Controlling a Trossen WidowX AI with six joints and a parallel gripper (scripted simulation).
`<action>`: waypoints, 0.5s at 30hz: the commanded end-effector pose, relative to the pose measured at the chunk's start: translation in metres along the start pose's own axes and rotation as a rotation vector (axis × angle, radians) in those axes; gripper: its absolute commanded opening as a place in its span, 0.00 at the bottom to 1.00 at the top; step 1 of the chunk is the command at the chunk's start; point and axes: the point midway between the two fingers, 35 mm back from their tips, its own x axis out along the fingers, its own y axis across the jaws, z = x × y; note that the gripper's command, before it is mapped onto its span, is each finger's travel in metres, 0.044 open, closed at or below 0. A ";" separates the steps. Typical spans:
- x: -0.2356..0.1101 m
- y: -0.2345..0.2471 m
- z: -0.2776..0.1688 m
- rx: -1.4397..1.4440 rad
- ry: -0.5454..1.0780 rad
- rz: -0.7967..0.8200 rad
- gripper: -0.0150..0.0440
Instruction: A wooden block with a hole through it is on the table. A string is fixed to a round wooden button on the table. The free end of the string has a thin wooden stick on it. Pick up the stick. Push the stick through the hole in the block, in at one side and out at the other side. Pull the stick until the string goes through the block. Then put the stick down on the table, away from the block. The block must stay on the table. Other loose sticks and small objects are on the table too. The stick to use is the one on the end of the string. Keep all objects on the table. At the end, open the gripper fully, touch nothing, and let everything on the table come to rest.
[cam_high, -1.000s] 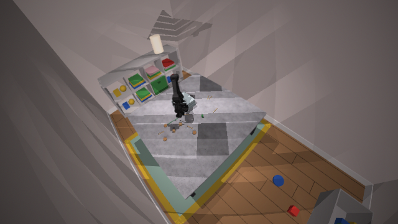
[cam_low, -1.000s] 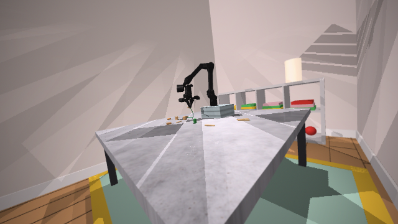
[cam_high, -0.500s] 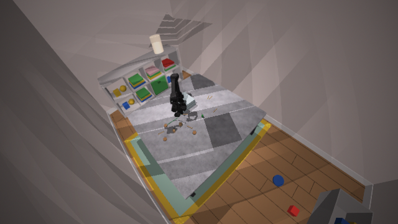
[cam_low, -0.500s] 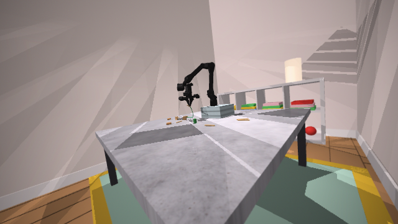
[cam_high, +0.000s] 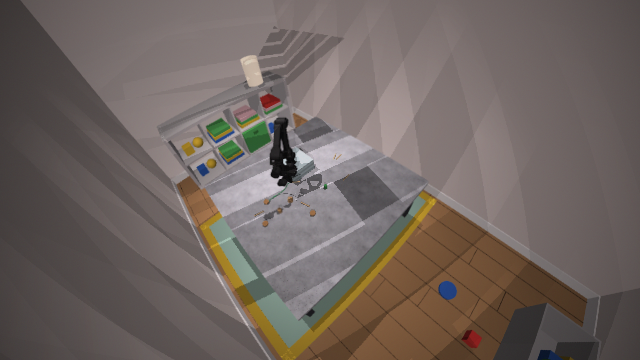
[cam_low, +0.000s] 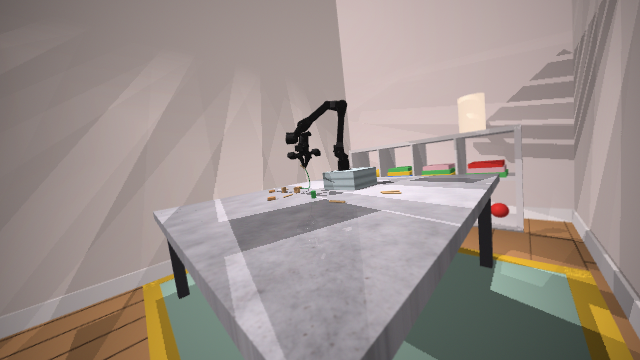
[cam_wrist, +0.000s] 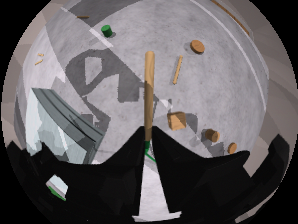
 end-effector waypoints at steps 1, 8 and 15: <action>-0.005 -0.001 -0.001 -0.006 -0.015 -0.008 0.25; -0.006 0.005 -0.004 0.161 -0.011 -0.059 0.25; -0.007 0.010 -0.007 0.329 -0.016 -0.111 0.25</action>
